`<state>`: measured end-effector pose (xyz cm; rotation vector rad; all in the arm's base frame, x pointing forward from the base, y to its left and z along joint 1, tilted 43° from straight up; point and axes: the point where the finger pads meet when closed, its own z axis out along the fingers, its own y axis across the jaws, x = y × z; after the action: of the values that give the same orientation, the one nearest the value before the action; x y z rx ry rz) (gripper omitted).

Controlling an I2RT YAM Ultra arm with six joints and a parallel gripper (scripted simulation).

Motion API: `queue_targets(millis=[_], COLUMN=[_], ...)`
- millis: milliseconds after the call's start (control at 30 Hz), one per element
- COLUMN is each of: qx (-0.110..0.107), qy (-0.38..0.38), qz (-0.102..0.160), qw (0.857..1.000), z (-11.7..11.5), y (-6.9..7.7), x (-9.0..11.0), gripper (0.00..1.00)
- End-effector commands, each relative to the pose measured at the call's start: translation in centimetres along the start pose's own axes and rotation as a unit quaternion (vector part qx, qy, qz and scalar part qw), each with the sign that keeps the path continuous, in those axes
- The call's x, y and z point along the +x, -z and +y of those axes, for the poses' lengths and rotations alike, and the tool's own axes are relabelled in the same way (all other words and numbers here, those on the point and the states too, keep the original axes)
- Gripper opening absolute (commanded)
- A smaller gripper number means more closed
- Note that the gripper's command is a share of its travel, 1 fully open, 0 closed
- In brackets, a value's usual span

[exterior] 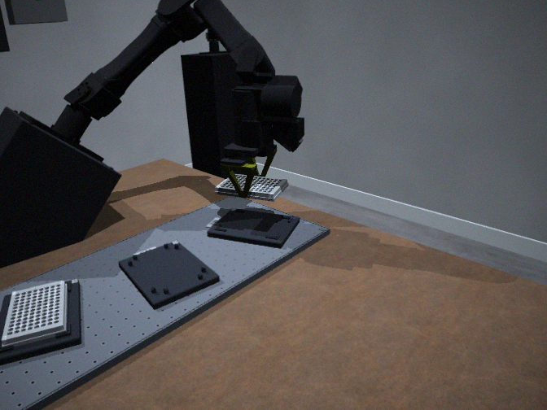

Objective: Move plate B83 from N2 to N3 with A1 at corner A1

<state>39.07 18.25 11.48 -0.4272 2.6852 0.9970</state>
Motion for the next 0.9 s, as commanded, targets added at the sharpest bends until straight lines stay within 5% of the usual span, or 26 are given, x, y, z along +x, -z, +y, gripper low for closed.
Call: queue_targets(millis=[0,433,867], qx=[0.002,0.002,0.0], qy=[0.0,0.0,-0.215], qz=[-0.009,-0.009,-0.009], qw=[1.0,1.0,0.977], z=[-0.2,-0.2,-4.2], y=[0.7,0.7,0.7], x=[-0.4,-0.4,1.2], gripper=[0.0,0.0,0.0])
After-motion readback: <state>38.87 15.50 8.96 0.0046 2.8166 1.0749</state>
